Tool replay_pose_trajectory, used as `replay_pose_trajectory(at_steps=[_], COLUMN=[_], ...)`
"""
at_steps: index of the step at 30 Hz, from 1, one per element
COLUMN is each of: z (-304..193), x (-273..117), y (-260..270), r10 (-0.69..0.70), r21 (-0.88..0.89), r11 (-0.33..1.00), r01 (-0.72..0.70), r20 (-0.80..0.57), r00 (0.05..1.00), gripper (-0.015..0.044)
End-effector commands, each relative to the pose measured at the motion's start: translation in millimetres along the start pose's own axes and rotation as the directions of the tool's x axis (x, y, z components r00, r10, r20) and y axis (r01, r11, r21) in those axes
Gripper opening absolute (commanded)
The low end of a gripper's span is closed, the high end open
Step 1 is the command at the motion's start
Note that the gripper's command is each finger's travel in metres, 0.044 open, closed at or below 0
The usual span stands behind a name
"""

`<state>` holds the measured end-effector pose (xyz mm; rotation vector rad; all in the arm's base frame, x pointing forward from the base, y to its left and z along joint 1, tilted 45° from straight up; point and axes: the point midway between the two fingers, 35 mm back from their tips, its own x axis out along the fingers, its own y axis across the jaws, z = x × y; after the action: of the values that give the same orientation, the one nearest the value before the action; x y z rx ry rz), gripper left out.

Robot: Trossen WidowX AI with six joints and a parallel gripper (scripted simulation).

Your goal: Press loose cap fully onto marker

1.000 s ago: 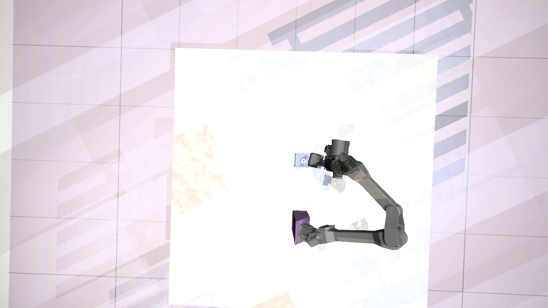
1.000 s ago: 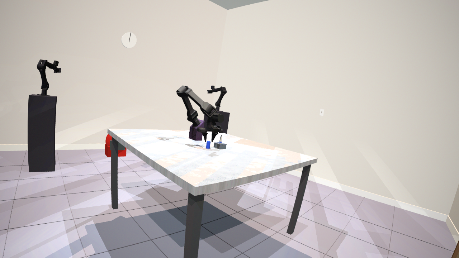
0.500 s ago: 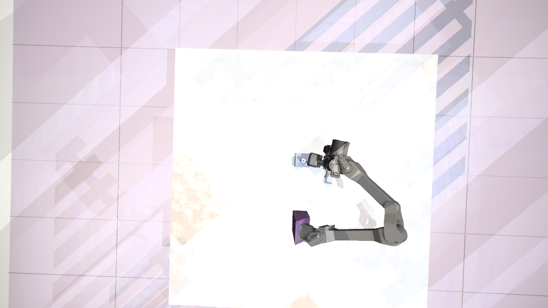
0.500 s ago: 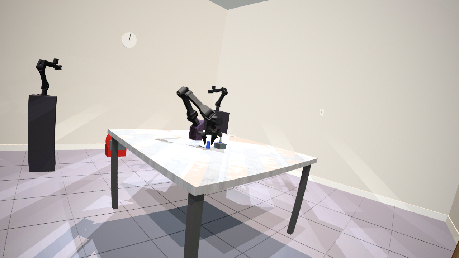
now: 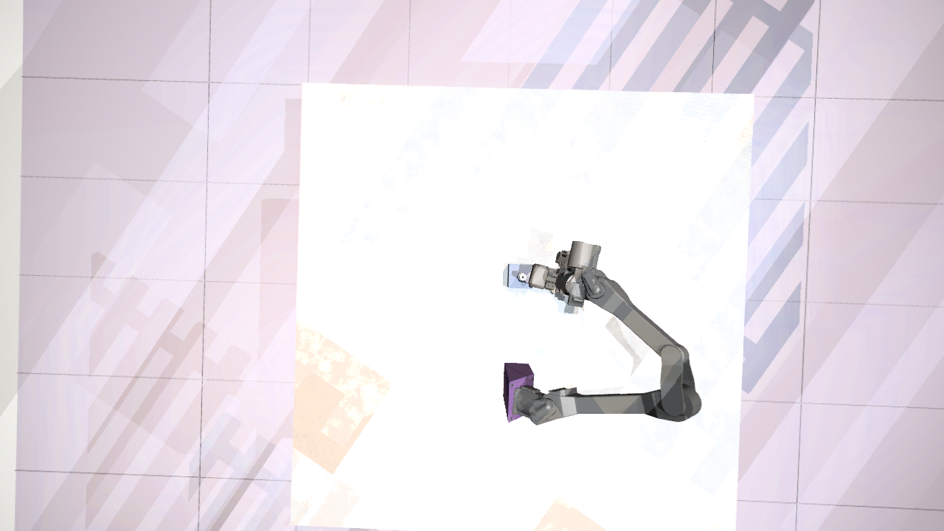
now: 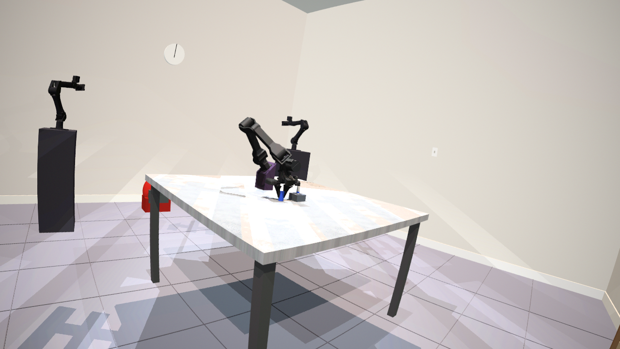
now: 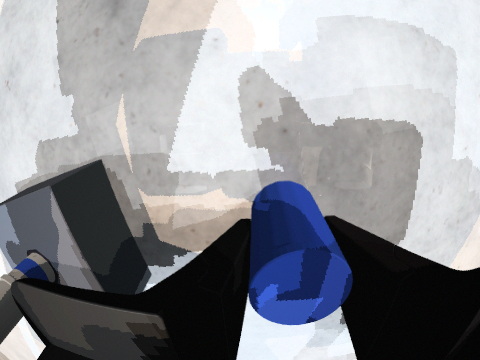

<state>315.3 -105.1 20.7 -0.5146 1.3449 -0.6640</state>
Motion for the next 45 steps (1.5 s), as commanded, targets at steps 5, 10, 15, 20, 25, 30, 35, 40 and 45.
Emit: replay_pose_trajectory(at_steps=[5,10,15,20,25,30,35,40,45], z=[1,1,2,1,0,1,2,2,0], x=[-6,-20,-34,-47,-60,-64,-73,-81,-90], y=[0,1,1,1,1,9,27,44,61], r10=[-0.001,0.001,0.002,0.001,0.0,0.005,0.013,0.018,0.02], r21=[-0.006,-0.006,-0.006,-0.006,-0.006,-0.007,-0.007,-0.008,-0.008], r11=[1.0,1.0,1.0,1.0,1.0,1.0,1.0,1.0,1.0], r01=[0.001,-0.001,-0.002,-0.001,0.0,-0.005,-0.013,-0.018,-0.02], r20=[0.0,-0.001,-0.001,-0.001,-0.001,0.0,-0.001,-0.002,-0.003], r00=[1.0,1.0,1.0,1.0,1.0,1.0,1.0,1.0,1.0], gripper=[0.0,0.0,0.0,0.0,0.0,0.0,0.0,0.0,0.0])
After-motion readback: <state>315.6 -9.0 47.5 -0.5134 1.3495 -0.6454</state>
